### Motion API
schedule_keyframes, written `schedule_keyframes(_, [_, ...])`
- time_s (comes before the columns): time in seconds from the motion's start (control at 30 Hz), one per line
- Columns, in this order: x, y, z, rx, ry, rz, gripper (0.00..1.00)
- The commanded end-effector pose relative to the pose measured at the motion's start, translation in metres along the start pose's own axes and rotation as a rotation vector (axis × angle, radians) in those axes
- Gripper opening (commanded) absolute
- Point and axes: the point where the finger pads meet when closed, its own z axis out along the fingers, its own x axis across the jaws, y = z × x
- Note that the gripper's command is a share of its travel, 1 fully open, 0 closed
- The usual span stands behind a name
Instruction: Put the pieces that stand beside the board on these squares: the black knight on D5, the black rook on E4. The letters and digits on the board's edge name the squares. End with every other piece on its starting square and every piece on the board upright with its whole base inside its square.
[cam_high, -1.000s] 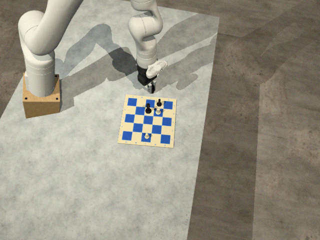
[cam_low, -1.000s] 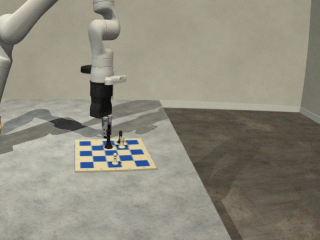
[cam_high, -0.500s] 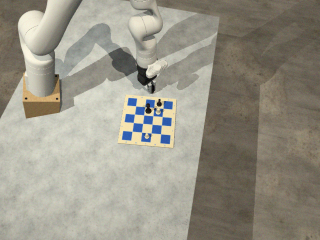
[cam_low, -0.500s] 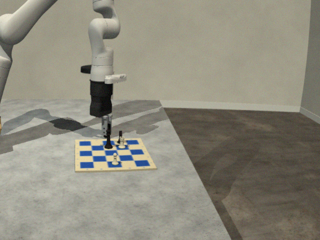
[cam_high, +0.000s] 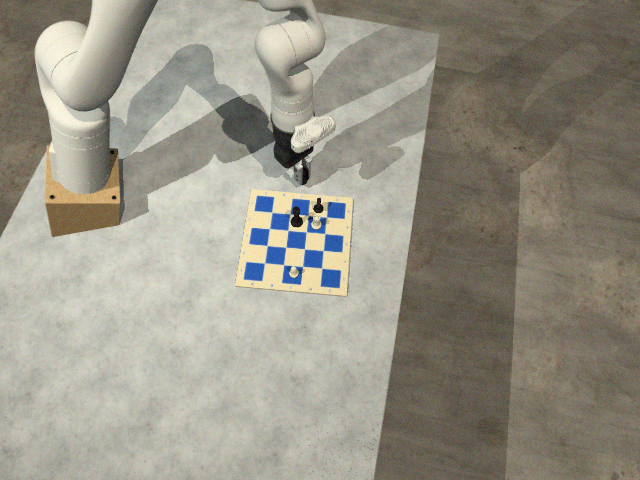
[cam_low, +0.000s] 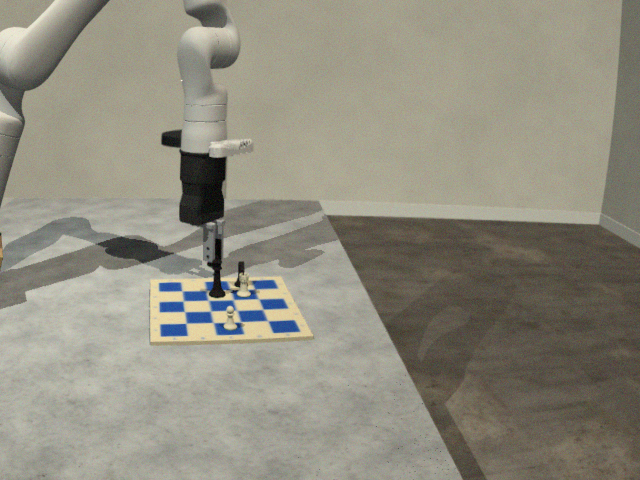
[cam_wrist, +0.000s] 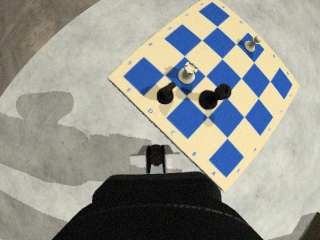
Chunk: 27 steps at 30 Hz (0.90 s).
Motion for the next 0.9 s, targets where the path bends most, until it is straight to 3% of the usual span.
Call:
schedule_keyframes(0.0, [-0.006, 0.003, -0.007, -0.002, -0.007, -0.011, 0.0])
schedule_keyframes(0.87, [-0.005, 0.003, -0.062, -0.002, -0.007, -0.011, 0.0])
